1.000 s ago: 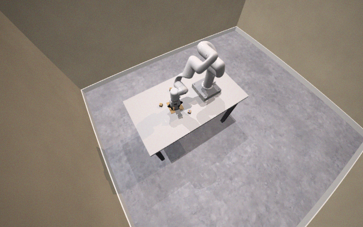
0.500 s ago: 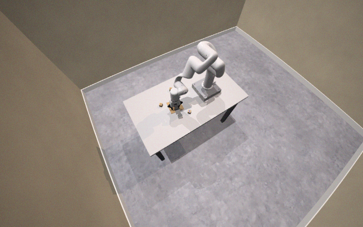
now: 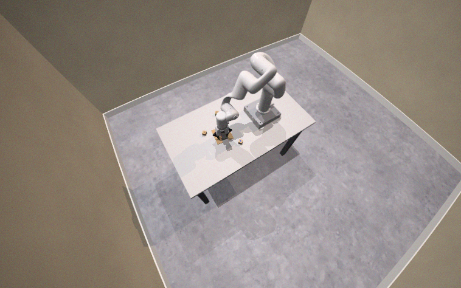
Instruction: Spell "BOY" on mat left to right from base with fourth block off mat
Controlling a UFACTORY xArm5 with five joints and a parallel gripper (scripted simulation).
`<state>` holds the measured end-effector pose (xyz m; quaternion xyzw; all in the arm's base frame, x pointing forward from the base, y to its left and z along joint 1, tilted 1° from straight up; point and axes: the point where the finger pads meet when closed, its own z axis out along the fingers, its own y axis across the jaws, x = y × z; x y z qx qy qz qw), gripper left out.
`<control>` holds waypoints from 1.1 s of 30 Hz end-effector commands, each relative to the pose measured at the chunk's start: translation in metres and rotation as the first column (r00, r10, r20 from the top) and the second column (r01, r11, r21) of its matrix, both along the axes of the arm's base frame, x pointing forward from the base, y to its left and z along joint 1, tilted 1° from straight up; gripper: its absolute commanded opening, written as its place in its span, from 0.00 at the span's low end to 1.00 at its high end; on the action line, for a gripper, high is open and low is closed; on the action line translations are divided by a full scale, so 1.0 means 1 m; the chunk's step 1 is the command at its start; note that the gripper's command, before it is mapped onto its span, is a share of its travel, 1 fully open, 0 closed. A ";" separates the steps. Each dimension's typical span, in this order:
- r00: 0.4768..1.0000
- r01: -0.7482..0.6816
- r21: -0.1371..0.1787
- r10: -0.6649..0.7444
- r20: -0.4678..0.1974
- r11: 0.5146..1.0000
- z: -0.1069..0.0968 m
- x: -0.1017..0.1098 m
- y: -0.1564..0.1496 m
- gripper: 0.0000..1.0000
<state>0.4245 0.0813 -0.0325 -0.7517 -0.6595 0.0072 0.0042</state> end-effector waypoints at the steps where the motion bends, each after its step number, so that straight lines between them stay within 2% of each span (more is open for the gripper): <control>1: 1.000 0.000 0.001 0.000 0.003 1.000 0.001 0.001 0.000 0.69; 5: 1.000 0.000 0.001 0.000 0.003 1.000 0.001 0.001 0.000 0.69; 6: 1.000 0.000 0.001 0.000 0.003 1.000 0.001 0.001 0.000 0.47; 22: 1.000 0.000 0.001 0.000 0.003 1.000 0.001 0.001 0.000 0.47; 23: 1.000 0.000 0.001 0.000 0.003 1.000 0.001 0.001 0.000 0.27; 33: 1.000 0.000 0.001 0.000 0.003 1.000 0.001 0.001 0.000 0.27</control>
